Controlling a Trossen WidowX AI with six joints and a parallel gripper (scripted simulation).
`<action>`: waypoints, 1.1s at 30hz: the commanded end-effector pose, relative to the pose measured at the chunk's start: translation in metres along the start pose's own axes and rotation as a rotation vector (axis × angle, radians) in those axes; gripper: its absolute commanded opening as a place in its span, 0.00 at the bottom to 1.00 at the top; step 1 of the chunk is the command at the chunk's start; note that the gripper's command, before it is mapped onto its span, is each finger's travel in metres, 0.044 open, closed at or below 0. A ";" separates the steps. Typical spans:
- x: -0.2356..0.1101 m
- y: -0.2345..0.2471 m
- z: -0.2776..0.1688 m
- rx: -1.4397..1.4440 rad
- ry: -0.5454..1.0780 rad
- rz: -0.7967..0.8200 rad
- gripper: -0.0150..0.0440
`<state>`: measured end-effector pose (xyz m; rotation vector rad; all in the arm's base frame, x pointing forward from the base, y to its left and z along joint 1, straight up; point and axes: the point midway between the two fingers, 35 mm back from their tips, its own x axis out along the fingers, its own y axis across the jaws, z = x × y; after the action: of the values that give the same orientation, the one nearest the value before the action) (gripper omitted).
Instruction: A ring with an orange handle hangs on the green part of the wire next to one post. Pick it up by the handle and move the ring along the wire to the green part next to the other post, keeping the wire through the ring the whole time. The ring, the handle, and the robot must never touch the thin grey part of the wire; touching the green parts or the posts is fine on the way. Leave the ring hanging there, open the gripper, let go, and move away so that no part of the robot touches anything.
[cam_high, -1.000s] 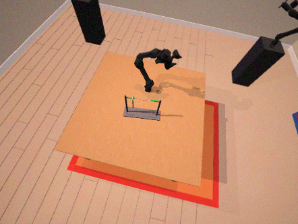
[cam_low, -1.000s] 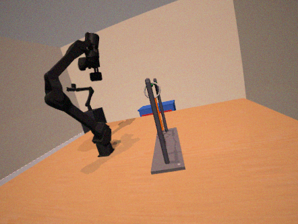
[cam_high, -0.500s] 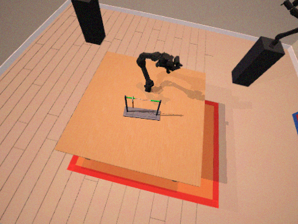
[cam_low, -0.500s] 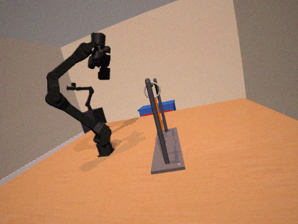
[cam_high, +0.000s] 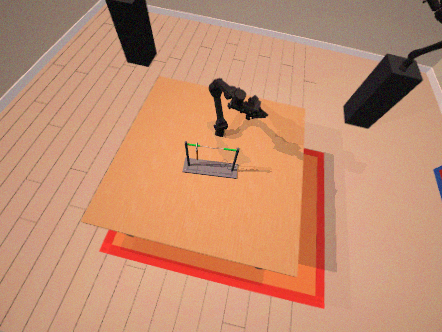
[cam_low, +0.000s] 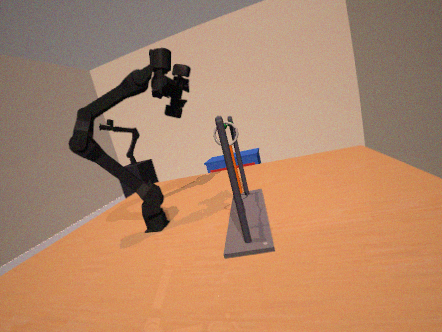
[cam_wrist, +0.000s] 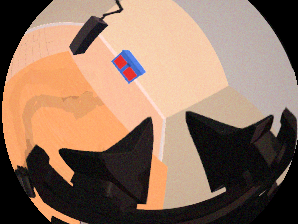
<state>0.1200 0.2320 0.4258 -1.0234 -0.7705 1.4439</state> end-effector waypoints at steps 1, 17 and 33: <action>-0.003 -0.002 -0.028 0.069 0.067 -0.037 0.53; -0.071 -0.015 -0.144 0.314 0.386 -0.315 0.53; -0.199 0.008 -0.225 0.525 0.686 -0.683 0.53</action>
<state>0.3109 0.0343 0.3696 -0.7089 -0.2049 0.6306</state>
